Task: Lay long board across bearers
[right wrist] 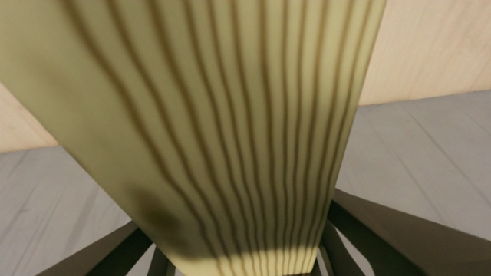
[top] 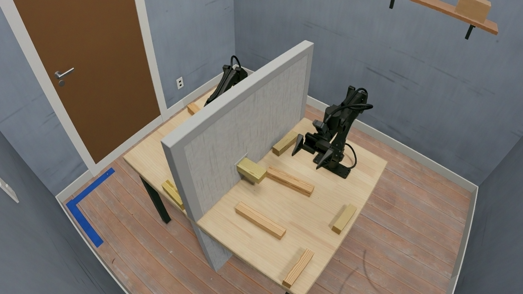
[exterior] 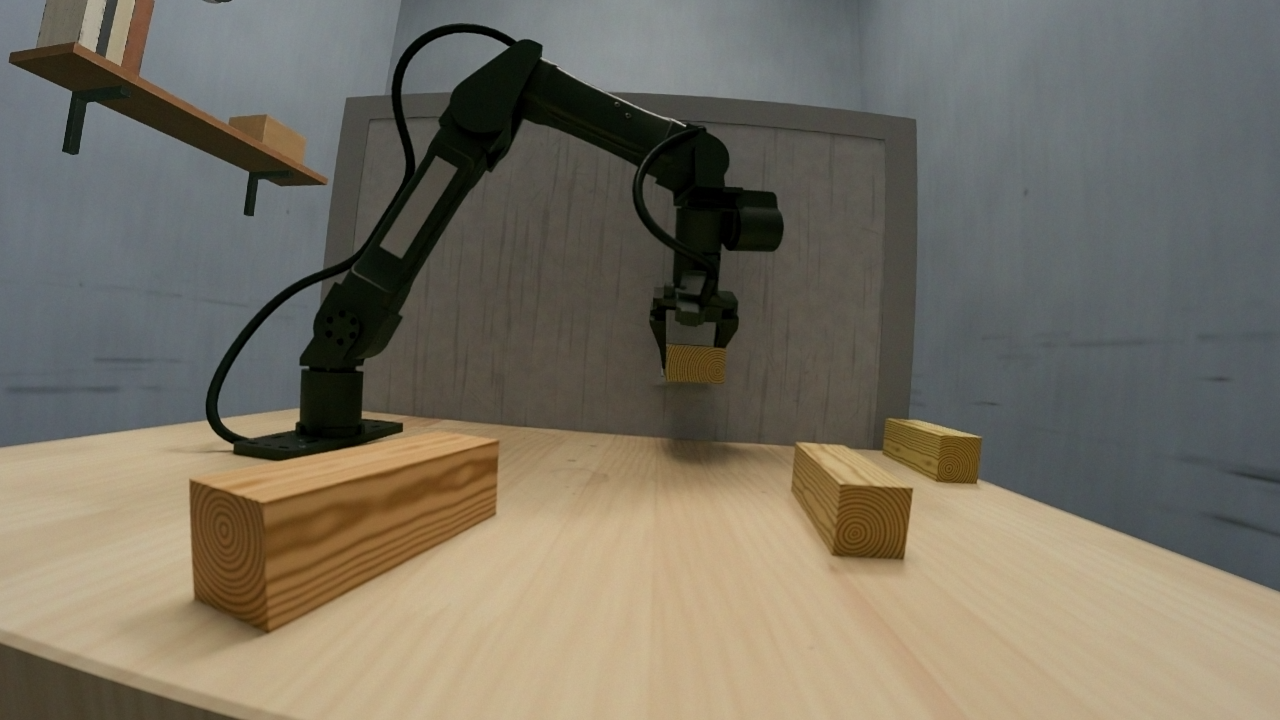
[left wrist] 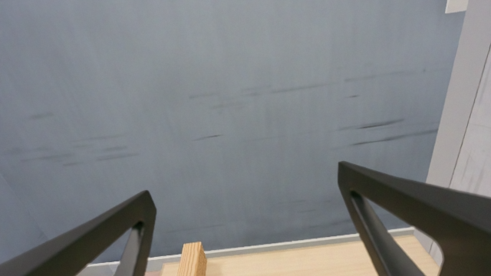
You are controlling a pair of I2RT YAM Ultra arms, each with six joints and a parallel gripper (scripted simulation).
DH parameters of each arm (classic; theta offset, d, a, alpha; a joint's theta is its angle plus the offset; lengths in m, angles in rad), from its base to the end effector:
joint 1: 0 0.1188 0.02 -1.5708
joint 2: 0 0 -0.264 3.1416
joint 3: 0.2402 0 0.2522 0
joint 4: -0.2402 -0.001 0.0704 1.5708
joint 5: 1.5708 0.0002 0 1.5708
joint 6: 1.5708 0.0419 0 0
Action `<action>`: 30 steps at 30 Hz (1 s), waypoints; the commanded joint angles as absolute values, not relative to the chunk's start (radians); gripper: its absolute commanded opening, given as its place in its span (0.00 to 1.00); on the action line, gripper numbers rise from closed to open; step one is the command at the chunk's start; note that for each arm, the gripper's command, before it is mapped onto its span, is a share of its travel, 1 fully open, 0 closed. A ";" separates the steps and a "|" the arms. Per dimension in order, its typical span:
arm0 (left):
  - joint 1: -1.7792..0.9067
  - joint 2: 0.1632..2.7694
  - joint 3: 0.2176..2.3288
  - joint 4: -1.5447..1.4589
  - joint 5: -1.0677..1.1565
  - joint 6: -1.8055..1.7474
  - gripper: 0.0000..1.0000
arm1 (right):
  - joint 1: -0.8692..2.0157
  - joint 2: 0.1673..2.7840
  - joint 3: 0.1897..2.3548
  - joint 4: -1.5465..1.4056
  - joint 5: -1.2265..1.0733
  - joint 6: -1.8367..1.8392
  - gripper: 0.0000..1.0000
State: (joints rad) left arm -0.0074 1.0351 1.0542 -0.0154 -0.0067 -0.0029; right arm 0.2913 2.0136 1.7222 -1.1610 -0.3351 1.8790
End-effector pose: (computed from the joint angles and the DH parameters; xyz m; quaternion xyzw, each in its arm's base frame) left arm 0.2413 -0.0005 0.4107 -0.0008 0.7058 -0.0013 0.7084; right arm 0.3768 0.1284 0.2352 -0.6949 -0.6971 -0.1293 0.1200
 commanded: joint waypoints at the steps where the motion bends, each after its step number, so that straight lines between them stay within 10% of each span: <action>1: -0.004 0.998 1.094 -0.026 -0.015 -0.013 1.00 | 0.285 1.957 1.744 -1.127 -0.377 1.879 0.00; 14: -0.004 0.998 1.094 -0.026 -0.015 -0.013 1.00 | 0.290 1.952 1.748 -1.165 -0.376 1.885 0.00; 15: -0.004 0.998 1.094 -0.026 -0.015 -0.013 1.00 | 0.289 1.949 1.751 -1.139 -0.377 1.886 0.78; 30: -0.004 0.998 1.094 -0.026 -0.015 -0.013 1.00 | 0.289 1.951 1.753 -1.147 -0.378 1.887 0.78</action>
State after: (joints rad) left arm -0.0074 1.0351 1.0542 -0.0154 -0.0067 -0.0029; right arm 0.2890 1.9972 1.7096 -1.1473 -0.3679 1.8801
